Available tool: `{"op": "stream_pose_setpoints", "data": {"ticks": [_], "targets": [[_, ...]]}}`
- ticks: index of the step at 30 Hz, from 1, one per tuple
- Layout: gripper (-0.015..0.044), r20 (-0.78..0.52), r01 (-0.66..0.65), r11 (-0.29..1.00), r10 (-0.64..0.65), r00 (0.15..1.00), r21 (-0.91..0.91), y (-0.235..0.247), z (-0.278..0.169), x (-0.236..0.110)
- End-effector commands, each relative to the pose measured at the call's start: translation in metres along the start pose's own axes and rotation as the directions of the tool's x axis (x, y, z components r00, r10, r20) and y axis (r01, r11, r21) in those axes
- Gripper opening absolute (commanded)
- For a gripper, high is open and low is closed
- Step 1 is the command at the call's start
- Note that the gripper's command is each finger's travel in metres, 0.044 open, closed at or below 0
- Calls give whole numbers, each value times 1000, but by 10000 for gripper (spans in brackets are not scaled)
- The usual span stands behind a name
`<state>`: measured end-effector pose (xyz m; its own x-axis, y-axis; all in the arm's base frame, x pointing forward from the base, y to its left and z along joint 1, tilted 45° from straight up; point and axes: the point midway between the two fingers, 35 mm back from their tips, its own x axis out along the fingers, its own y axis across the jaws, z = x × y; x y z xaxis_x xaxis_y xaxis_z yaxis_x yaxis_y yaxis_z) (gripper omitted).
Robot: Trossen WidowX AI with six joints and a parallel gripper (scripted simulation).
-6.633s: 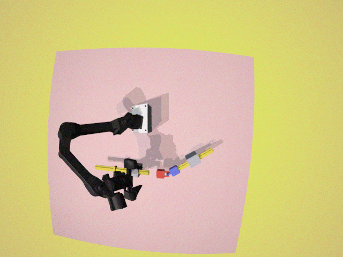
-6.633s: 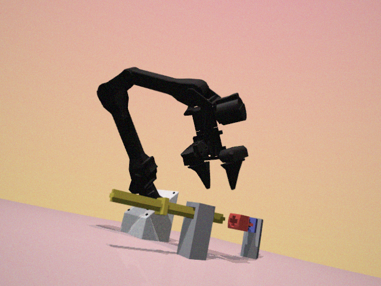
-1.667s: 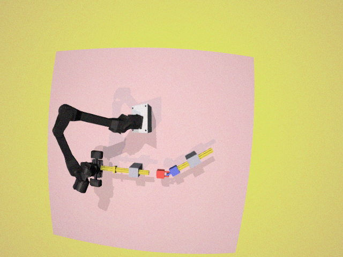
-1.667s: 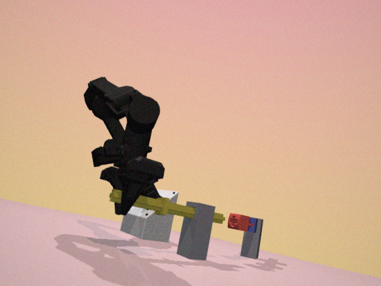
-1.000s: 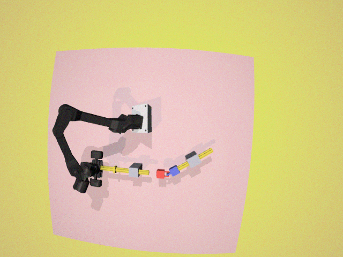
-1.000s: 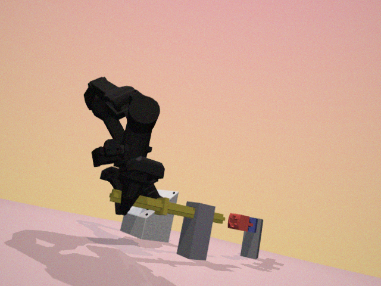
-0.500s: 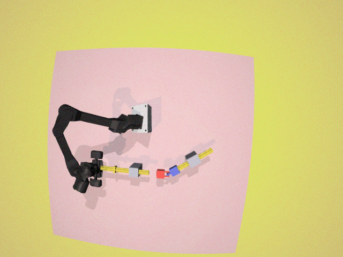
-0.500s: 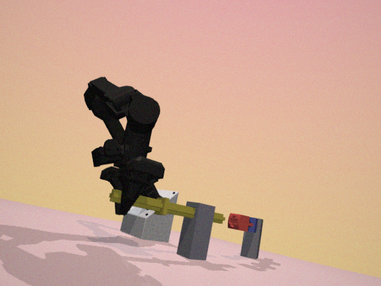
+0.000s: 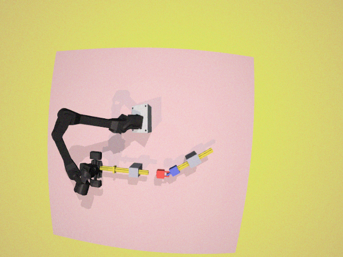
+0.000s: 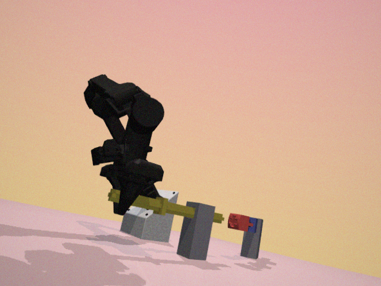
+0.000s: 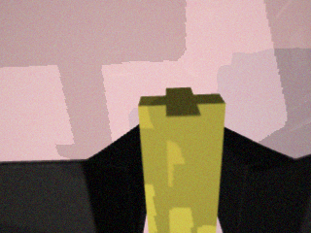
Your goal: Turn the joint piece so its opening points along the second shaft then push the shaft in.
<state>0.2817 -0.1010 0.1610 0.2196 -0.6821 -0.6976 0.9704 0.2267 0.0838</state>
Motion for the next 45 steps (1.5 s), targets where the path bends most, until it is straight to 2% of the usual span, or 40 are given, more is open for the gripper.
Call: {"op": "stream_pose_setpoints", "data": {"ticks": [1,3,45], "targets": [[27,0,-1,1000,1,1000,-2,0,0,0],[0,0,-1,1000,1,1000,-2,0,0,0],[0,-7,25,1000,-25,1000,-3,0,-59,1]]}}
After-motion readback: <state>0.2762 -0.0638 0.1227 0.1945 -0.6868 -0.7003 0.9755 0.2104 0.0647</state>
